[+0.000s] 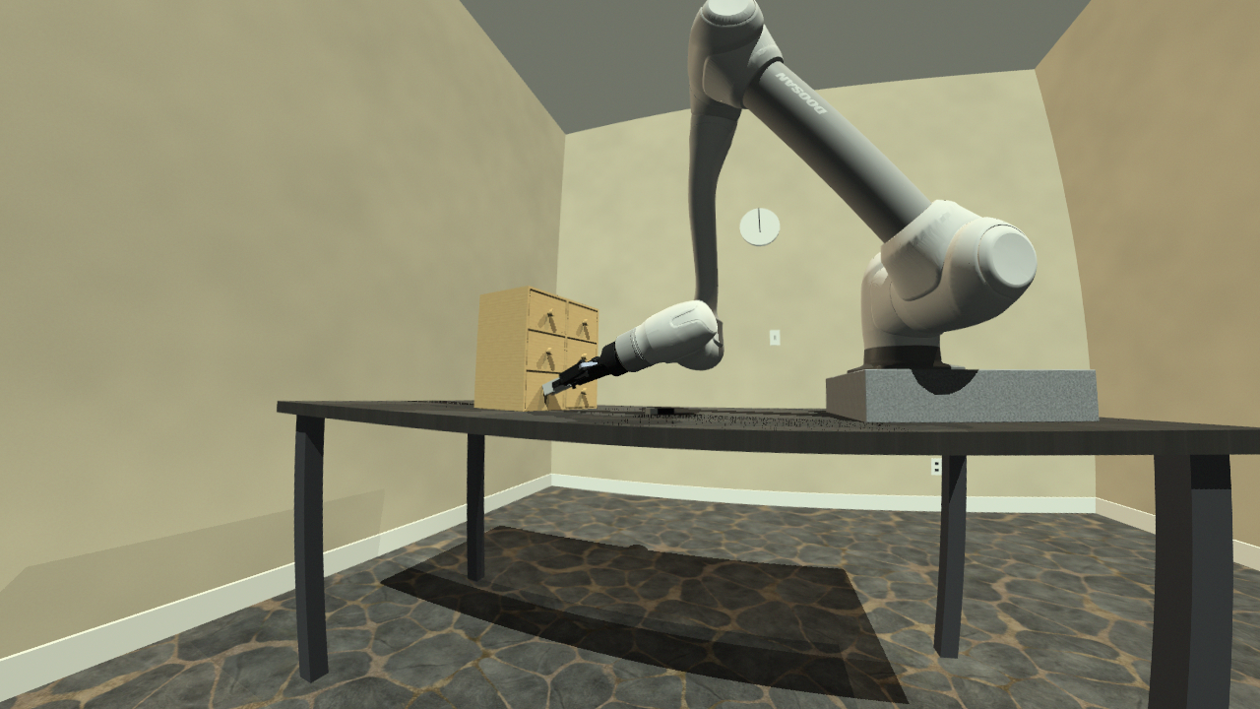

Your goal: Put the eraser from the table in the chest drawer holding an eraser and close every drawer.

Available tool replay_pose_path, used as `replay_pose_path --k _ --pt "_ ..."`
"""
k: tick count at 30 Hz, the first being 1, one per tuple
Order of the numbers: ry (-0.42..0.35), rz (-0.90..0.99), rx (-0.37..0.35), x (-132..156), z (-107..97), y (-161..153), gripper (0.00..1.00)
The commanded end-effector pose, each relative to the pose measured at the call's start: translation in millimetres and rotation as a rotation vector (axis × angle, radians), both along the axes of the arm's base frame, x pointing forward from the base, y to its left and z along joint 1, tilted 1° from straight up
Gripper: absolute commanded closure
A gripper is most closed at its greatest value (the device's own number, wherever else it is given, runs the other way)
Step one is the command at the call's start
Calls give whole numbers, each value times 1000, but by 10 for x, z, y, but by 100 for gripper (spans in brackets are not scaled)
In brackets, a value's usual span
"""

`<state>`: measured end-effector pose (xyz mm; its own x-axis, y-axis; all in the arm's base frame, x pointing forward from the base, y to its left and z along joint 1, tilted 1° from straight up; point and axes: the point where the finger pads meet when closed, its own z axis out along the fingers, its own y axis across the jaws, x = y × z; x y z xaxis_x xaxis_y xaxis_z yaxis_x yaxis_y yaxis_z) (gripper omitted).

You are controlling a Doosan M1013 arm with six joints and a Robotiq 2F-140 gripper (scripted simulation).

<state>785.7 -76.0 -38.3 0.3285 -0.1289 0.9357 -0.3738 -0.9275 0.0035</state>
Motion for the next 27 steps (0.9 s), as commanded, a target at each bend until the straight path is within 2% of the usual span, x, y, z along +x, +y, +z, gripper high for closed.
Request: replay_pose_path --k 1,27 --pt "4 4 -2 -10 -18 6 92" --pt "4 4 -2 -228 -14 93 92"
